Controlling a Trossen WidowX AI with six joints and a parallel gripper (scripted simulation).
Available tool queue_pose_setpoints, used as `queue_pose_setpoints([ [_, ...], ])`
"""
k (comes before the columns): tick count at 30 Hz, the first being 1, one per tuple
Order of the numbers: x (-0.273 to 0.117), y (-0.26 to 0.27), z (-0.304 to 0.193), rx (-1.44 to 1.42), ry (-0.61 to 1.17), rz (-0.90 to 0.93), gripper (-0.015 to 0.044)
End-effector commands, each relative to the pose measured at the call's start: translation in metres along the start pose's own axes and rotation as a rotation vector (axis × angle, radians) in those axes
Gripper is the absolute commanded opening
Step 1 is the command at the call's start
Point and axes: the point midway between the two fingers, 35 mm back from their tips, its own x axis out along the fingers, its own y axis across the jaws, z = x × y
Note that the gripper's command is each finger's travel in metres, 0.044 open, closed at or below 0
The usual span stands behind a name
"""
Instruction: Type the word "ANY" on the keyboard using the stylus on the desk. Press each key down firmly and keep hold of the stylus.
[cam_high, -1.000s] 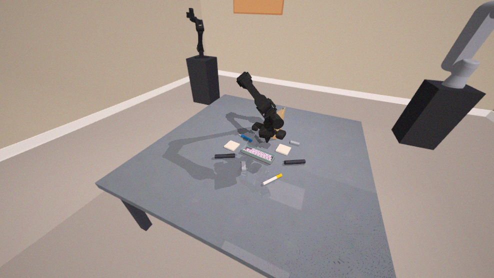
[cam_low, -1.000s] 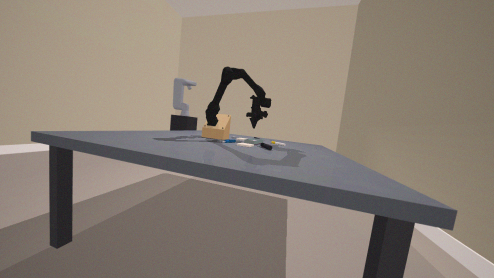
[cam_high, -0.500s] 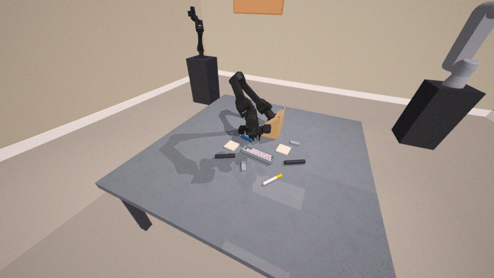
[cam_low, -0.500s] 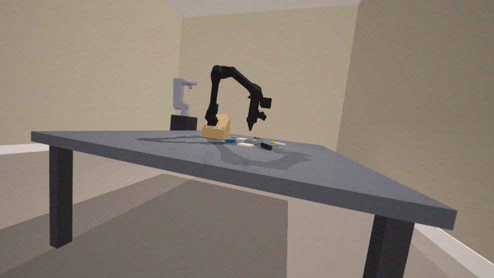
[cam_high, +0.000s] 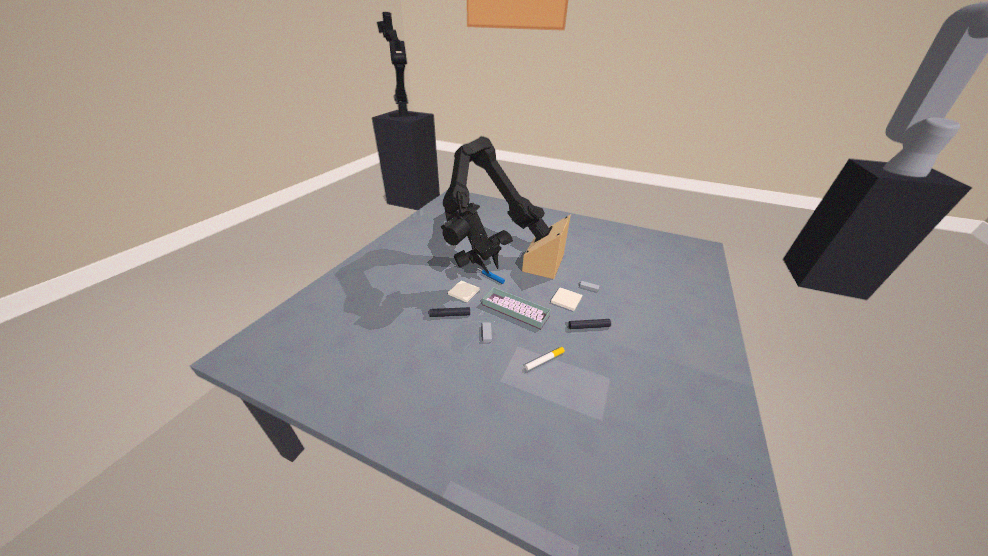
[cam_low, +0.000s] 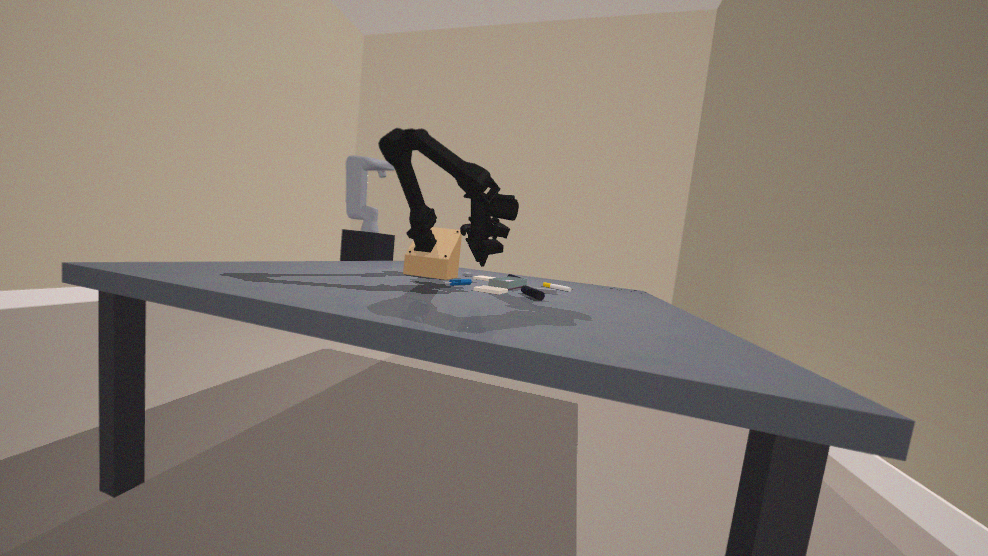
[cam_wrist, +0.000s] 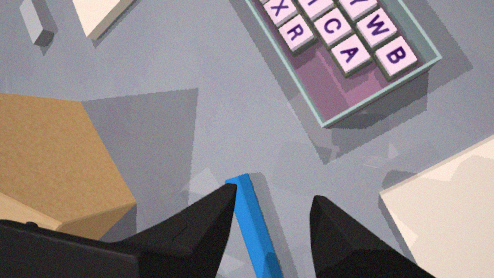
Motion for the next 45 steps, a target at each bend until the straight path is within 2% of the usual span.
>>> queue_pose_setpoints([
  [1,-0.010,0.005,-0.064,-0.440,-0.142,-0.063,0.0150],
  [5,-0.013,0.009,-0.081,-0.577,-0.161,-0.117,0.0150],
  [45,0.008,0.002,-0.085,-0.581,-0.160,-0.118,0.0150],
])
